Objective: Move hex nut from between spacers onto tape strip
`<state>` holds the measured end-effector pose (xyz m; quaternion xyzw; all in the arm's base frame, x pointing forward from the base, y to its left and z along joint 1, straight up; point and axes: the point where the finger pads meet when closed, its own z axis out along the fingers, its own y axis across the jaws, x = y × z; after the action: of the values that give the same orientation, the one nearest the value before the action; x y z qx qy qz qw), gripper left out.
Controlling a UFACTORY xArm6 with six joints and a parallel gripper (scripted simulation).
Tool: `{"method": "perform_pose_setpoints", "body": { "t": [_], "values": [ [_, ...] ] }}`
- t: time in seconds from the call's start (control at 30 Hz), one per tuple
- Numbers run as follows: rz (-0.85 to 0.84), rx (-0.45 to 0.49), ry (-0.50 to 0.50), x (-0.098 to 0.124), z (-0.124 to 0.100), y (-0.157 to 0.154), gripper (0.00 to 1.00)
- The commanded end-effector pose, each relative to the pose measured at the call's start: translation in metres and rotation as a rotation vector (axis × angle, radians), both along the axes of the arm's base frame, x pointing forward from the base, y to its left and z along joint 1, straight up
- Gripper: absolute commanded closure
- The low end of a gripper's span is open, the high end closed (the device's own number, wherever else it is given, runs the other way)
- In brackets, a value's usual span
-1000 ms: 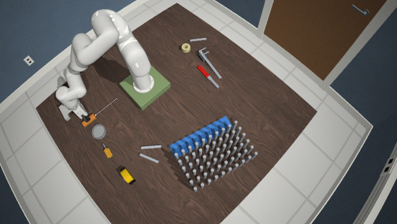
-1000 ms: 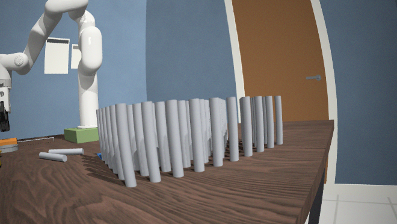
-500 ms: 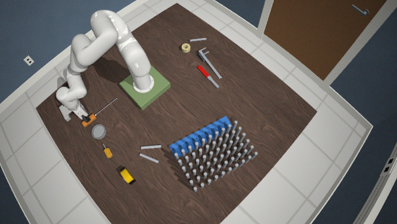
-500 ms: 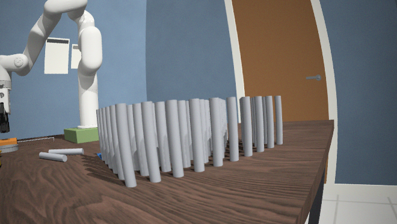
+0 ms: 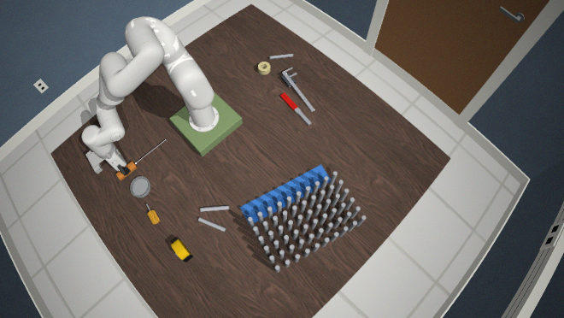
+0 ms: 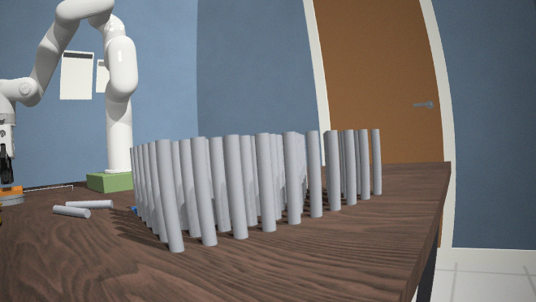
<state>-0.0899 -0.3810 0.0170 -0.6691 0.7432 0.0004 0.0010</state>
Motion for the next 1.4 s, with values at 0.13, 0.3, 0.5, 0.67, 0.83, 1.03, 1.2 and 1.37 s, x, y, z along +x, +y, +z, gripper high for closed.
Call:
{"method": "perform_pose_setpoints", "body": {
  "t": [0.13, 0.3, 0.5, 0.67, 0.83, 1.03, 1.2, 1.37],
  "values": [
    [0.0, -0.004, 0.001, 0.0, -0.011, -0.002, 0.35],
    [0.0, -0.004, 0.001, 0.0, -0.02, -0.002, 0.35],
    [0.0, -0.004, 0.001, 0.0, -0.03, -0.002, 0.35],
    [0.0, -0.004, 0.001, 0.0, -0.034, -0.002, 0.35],
    [0.0, -0.004, 0.001, 0.0, -0.039, -0.002, 0.35],
    [0.0, -0.004, 0.001, 0.0, -0.042, -0.002, 0.35],
    [0.0, -0.004, 0.001, 0.0, -0.042, -0.002, 0.35],
    [0.0, -0.004, 0.001, 0.0, -0.042, -0.002, 0.35]
  ]
}}
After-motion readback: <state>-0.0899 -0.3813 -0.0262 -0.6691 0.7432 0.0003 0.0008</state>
